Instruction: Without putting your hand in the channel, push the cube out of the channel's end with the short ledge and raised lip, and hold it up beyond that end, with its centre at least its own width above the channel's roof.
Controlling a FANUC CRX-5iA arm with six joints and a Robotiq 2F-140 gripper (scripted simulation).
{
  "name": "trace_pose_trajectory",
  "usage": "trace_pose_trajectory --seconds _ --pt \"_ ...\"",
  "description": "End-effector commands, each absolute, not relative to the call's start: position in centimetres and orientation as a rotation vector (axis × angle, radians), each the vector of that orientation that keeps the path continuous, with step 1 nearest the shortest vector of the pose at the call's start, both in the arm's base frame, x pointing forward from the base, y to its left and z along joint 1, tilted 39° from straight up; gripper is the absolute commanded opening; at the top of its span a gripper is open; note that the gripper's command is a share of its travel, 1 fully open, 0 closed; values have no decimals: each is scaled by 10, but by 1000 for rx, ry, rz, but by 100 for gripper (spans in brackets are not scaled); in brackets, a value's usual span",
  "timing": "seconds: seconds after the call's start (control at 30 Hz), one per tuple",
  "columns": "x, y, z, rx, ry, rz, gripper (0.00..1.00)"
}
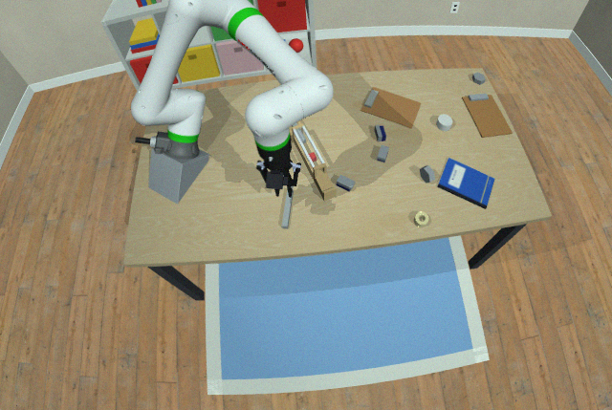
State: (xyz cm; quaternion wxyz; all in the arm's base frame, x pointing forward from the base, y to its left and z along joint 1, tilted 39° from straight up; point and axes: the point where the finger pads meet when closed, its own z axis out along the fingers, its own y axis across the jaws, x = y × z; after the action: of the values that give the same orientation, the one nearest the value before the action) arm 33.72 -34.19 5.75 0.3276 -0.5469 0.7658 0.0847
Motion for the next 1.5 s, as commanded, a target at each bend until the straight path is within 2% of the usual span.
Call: trace_pose_trajectory --seconds 0.0,0.33,0.87,1.47 --pt "337 -343 58 -1432 2006 220 30" --pt "340 -340 53 -1432 2006 220 30" --pt "372 -301 -8 -1432 2006 220 30" --pt "381 -291 -25 -1432 2006 220 30"
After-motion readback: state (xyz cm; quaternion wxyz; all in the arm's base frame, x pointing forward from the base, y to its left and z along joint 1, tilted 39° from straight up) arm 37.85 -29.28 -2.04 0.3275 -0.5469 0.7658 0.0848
